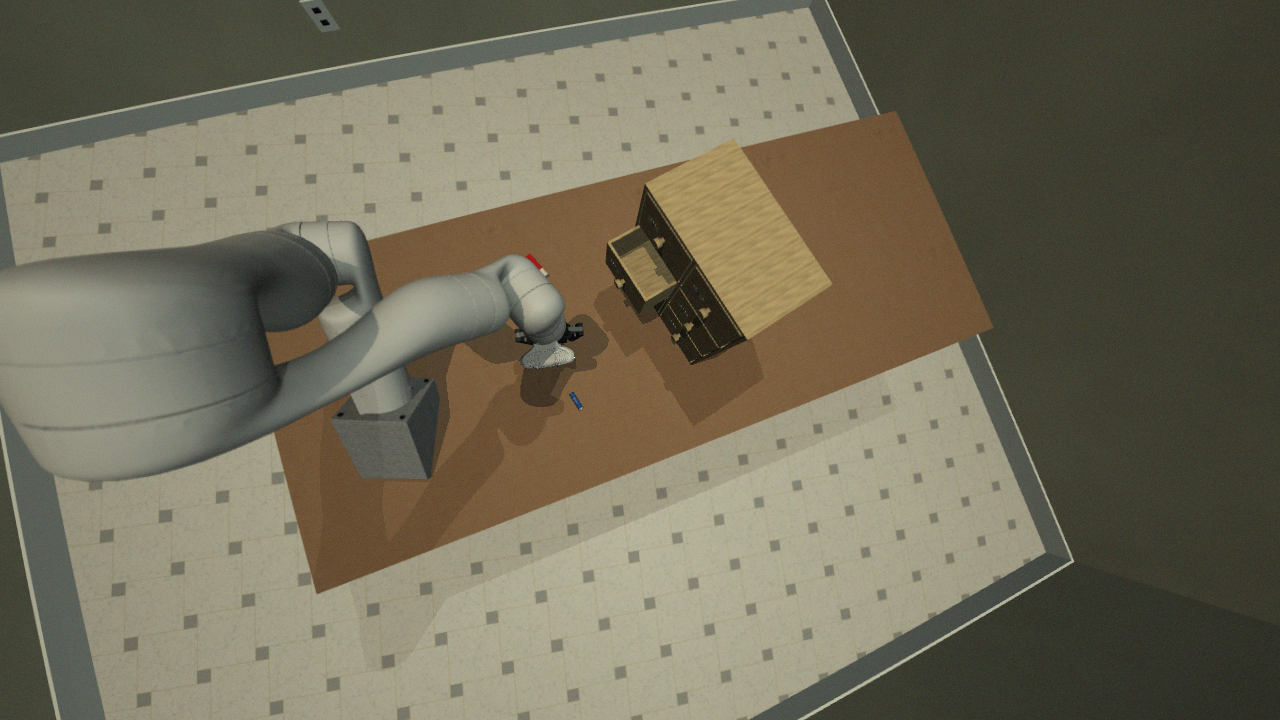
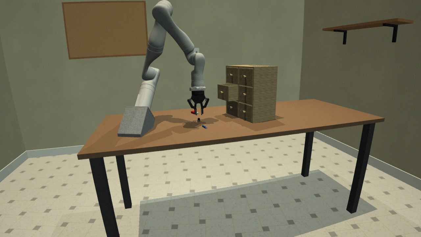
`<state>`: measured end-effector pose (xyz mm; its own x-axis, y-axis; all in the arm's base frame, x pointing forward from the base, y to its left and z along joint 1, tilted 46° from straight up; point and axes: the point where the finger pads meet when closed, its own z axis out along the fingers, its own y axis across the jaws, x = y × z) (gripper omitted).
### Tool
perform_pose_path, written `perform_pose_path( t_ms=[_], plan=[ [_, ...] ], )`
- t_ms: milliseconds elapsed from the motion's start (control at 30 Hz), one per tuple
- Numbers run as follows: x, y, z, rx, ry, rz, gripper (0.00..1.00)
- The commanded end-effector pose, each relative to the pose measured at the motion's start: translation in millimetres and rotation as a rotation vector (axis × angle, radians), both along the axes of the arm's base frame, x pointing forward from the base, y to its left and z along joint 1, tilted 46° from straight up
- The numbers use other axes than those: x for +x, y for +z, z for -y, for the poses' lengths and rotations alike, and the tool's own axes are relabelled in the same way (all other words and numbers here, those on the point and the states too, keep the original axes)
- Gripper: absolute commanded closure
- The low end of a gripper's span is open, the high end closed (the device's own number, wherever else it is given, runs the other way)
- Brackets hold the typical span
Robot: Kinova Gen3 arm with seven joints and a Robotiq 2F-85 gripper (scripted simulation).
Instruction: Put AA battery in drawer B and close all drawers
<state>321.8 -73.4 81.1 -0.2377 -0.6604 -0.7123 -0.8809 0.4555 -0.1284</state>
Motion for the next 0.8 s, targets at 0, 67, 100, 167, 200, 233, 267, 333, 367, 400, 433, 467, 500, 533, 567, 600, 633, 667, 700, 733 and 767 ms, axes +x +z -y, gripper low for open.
perform_pose_path(
  t_ms=[0,67,100,167,200,233,267,333,367,400,433,467,500,533,567,600,633,667,700,733,767],
  plan=[
    [2.0,-3.8,-7.8,0.002,0.014,-0.001,0.71],
    [3.4,-6.1,-9.9,0.002,0.014,-0.001,0.71],
    [4.0,-7.1,-10.7,0.002,0.014,-0.001,0.71],
    [4.8,-8.5,-11.9,0.002,0.014,-0.001,0.71],
    [5.1,-8.9,-12.3,0.002,0.014,-0.001,0.71],
    [5.2,-9.3,-12.7,0.002,0.014,-0.001,0.71],
    [5.2,-9.3,-12.7,0.002,0.014,-0.001,0.71],
    [5.4,-9.5,-12.8,0.002,0.014,-0.001,0.71],
    [5.4,-9.6,-13.0,0.002,0.014,-0.001,0.71],
    [5.5,-9.7,-13.0,0.002,0.014,-0.001,0.71],
    [5.5,-9.7,-13.0,0.002,0.014,-0.001,0.71],
    [5.5,-9.7,-13.0,0.002,0.014,-0.001,0.71],
    [5.5,-9.7,-13.0,0.002,0.014,-0.001,0.71],
    [5.5,-9.7,-13.0,0.002,0.014,-0.001,0.71],
    [5.5,-9.7,-13.0,0.002,0.014,-0.001,0.71],
    [5.5,-9.7,-13.0,0.002,0.014,-0.001,0.71],
    [5.5,-9.7,-13.0,0.002,0.014,-0.001,0.71],
    [5.5,-9.7,-13.0,0.002,0.014,-0.001,0.71],
    [5.5,-9.7,-13.0,0.002,0.014,-0.001,0.71],
    [5.5,-9.7,-13.0,0.002,0.014,-0.001,0.71],
    [5.5,-9.7,-13.0,0.002,0.014,-0.001,0.71]
  ],
)
